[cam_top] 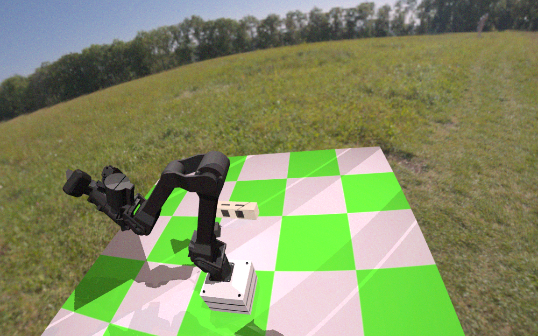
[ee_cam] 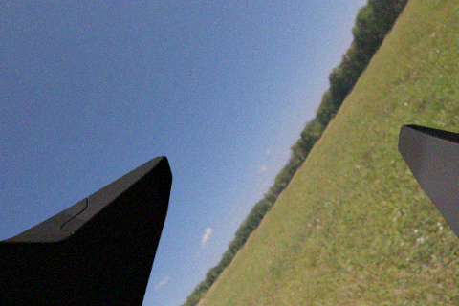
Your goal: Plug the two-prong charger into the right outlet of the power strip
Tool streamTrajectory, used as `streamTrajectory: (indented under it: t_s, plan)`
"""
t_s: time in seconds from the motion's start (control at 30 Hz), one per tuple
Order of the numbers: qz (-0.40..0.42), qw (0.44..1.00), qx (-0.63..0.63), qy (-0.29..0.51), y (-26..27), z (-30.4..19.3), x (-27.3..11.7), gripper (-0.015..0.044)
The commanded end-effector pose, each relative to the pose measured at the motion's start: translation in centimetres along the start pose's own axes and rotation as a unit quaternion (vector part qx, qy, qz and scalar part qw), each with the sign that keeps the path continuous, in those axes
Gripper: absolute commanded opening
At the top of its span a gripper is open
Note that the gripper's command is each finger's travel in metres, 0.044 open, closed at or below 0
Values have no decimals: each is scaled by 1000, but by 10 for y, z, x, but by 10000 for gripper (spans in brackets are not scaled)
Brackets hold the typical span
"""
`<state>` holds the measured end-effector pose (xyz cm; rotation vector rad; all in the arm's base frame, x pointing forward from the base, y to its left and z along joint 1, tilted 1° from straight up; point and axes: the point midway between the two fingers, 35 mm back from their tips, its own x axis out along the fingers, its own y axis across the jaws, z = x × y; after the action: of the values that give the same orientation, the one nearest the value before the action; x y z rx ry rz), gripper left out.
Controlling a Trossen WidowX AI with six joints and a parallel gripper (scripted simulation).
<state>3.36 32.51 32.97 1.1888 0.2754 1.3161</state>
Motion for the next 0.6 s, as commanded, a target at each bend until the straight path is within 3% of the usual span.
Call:
streamTrajectory:
  t_s: [0.0, 0.57]
  plan:
    - [-30, 999, -37, 11, -17, -1, 10, 440]
    - [-189, 969, -148, 51, -114, 11, 28, 440]
